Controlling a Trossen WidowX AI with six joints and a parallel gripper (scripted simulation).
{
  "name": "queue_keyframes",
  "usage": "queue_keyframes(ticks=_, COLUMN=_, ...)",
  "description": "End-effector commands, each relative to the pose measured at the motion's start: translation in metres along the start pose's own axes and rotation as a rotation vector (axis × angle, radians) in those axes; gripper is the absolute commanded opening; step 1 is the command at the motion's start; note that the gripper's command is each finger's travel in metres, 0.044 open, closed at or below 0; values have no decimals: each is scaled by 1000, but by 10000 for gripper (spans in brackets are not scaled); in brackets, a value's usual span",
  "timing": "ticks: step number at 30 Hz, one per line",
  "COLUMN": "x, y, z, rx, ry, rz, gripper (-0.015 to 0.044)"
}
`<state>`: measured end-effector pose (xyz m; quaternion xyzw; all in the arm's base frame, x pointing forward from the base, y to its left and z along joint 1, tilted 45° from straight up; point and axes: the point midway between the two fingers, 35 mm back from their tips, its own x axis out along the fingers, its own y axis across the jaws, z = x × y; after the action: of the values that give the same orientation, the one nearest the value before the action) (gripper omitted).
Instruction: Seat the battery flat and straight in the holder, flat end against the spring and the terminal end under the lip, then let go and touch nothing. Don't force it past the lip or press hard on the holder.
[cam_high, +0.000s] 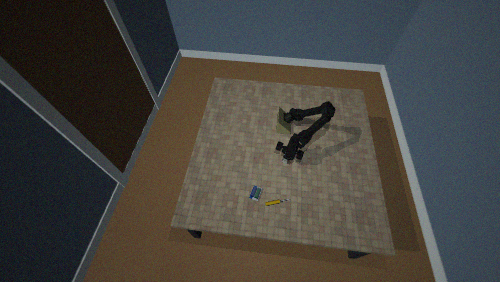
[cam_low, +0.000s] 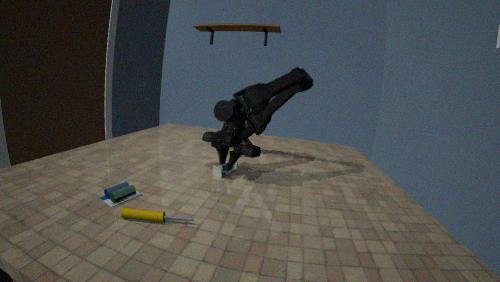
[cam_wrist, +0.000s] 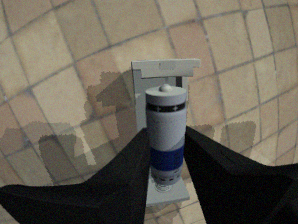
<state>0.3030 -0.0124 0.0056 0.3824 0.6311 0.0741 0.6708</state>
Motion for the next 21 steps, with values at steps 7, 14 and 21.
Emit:
queue_keyframes(ticks=7, x=2, y=1, z=-2, rx=-1, ry=65, rz=0, gripper=75)
queue_keyframes(ticks=14, x=2, y=2, z=-1, rx=-4, ry=97, rz=-2, gripper=75)
queue_keyframes(ticks=21, x=2, y=2, z=1, rx=-5, ry=111, rz=-5, gripper=75)
